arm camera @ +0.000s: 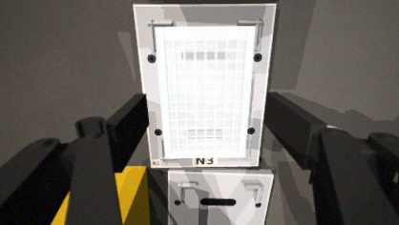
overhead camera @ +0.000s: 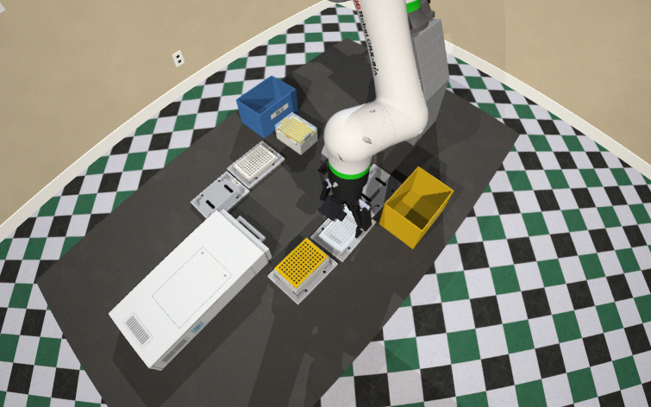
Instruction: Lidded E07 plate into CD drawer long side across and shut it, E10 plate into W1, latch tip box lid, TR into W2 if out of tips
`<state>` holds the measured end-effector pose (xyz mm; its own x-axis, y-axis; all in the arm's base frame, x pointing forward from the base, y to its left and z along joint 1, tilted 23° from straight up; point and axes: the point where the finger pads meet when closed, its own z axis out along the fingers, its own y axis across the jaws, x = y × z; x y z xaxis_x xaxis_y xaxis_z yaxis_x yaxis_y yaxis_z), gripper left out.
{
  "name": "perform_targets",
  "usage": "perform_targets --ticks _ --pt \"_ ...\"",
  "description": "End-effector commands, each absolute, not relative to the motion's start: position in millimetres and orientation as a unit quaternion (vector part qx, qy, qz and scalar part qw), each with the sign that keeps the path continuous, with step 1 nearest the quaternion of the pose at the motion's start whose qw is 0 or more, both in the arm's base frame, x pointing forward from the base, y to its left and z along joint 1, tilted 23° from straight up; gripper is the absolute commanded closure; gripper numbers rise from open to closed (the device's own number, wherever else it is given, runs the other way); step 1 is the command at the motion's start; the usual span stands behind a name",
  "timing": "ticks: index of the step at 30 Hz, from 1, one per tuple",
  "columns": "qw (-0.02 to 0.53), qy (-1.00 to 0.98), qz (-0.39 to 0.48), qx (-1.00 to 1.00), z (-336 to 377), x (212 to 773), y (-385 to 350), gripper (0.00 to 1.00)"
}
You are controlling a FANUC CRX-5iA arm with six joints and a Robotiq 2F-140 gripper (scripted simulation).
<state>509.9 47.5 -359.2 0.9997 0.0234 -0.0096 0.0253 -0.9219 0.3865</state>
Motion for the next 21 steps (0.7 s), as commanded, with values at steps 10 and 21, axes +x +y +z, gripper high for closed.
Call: perform_targets --ticks 10,21 --pt "0.197 0.013 -0.001 0.980 -368.5 510.8 44.0 0.30" --pt "0.197 0.013 -0.001 0.980 -382.1 510.8 38.3 0.30"
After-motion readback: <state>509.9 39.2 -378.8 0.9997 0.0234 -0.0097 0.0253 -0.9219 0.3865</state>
